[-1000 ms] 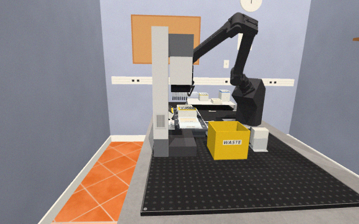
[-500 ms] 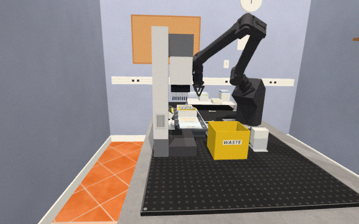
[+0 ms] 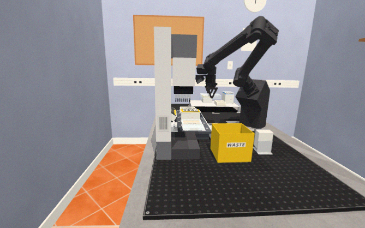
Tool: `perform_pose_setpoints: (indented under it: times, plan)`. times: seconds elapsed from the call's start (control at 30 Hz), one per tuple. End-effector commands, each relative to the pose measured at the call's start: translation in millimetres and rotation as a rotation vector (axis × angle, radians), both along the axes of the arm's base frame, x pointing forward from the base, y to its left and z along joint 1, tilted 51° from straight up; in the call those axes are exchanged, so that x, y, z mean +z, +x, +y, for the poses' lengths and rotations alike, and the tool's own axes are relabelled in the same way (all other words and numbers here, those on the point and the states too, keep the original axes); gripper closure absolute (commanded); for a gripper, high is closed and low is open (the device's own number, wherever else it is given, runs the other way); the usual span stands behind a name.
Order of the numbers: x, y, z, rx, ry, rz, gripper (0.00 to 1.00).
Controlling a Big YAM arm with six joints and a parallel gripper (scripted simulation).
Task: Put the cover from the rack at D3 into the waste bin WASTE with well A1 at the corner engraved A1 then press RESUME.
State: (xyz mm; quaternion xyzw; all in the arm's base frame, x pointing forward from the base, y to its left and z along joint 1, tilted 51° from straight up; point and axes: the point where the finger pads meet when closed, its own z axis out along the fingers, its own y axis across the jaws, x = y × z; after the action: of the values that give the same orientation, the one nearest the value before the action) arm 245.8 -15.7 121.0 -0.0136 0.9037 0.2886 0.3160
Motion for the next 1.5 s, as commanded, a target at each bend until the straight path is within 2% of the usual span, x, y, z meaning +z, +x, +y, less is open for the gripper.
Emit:
perform_pose_setpoints:
  times: [0.0, 0.1, 0.17, 0.2, 0.37, 0.4, 0.43, 0.7, 0.73, 0.87, 0.93, 0.97, 1.1, 1.2, 1.37, 1.47]
  plan:
    - [-5.0, -13, -3, 0.009, -0.024, -0.029, 1.00]
    - [-14.2, -24, 0, 0.009, -0.024, -0.028, 1.00]
    - [-16.8, -25, 0, 0.009, -0.012, -0.015, 1.00]
    - [-3.0, -15, -9, 0.009, -0.035, -0.041, 1.00]
    - [-4.4, -16, -8, 0.012, -0.038, -0.044, 1.00]
    - [-14.0, -22, -1, 0.019, -0.026, -0.028, 1.00]
    - [-8.7, -18, -3, 0.020, -0.038, -0.040, 1.00]
    - [-8.7, -18, -3, 0.020, -0.038, -0.040, 1.00]
    - [-12.3, -25, 9, 0.027, -0.021, -0.020, 1.00]
    - [-3.0, -30, 25, 0.026, -0.022, -0.019, 1.00]
    - [-3.0, -30, 25, 0.026, -0.022, -0.019, 1.00]
    - [6.7, -28, 27, 0.026, -0.032, -0.034, 1.00]
    - [9.4, -36, 46, 0.026, -0.024, -0.022, 1.00]
    - [18.0, -38, 57, 0.026, -0.029, -0.035, 1.00]
    - [47.1, -38, 76, 0.026, -0.037, -0.073, 1.00]
    - [47.5, -38, 76, 0.026, -0.037, -0.073, 1.00]
